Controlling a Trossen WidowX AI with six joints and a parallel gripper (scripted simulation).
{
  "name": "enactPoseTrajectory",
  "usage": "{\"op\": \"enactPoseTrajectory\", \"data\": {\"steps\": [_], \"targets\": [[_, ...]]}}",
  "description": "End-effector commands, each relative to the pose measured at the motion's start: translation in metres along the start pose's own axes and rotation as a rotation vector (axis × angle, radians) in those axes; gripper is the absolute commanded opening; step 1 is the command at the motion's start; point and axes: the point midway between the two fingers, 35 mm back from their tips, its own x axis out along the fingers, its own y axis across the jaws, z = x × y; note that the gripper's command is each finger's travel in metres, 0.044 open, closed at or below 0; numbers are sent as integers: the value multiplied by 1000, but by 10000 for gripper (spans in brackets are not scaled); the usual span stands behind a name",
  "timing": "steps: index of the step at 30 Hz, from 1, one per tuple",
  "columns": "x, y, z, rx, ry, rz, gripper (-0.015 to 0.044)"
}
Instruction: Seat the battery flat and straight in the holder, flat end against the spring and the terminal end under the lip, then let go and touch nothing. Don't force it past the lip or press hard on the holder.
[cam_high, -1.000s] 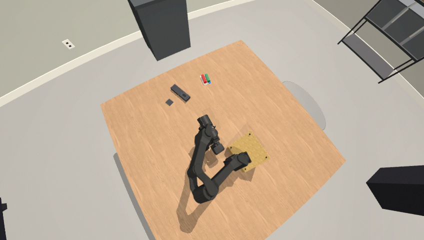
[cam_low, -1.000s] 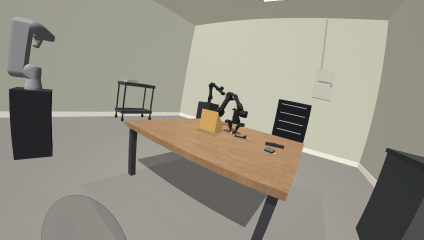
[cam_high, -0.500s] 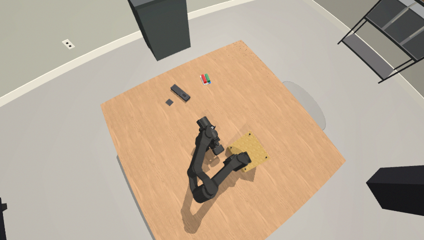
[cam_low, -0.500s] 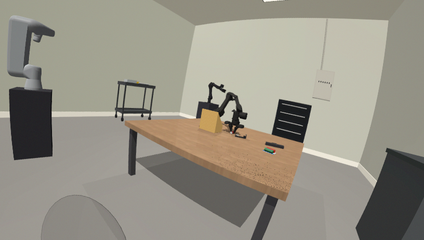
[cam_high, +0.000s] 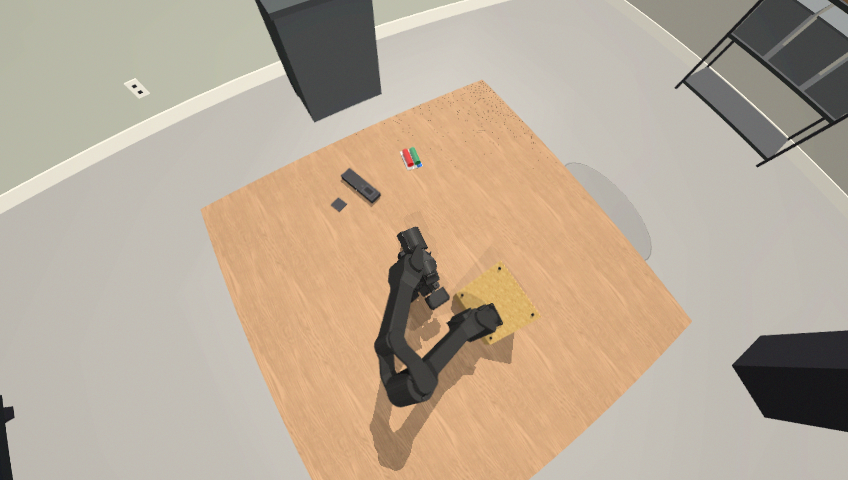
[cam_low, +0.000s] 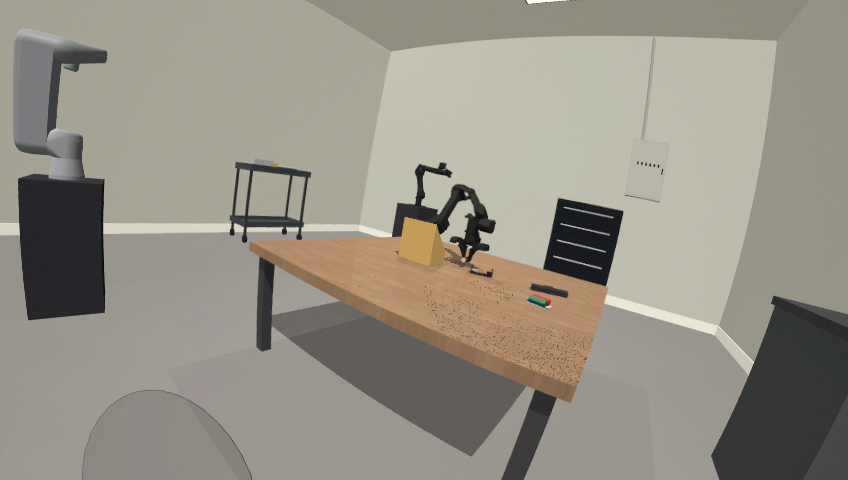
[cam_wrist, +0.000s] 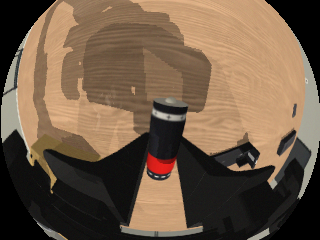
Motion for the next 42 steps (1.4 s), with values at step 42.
{"op": "enactPoseTrajectory", "data": {"steps": [42], "targets": [[-40, -113, -48, 1212, -40, -49, 81]]}}
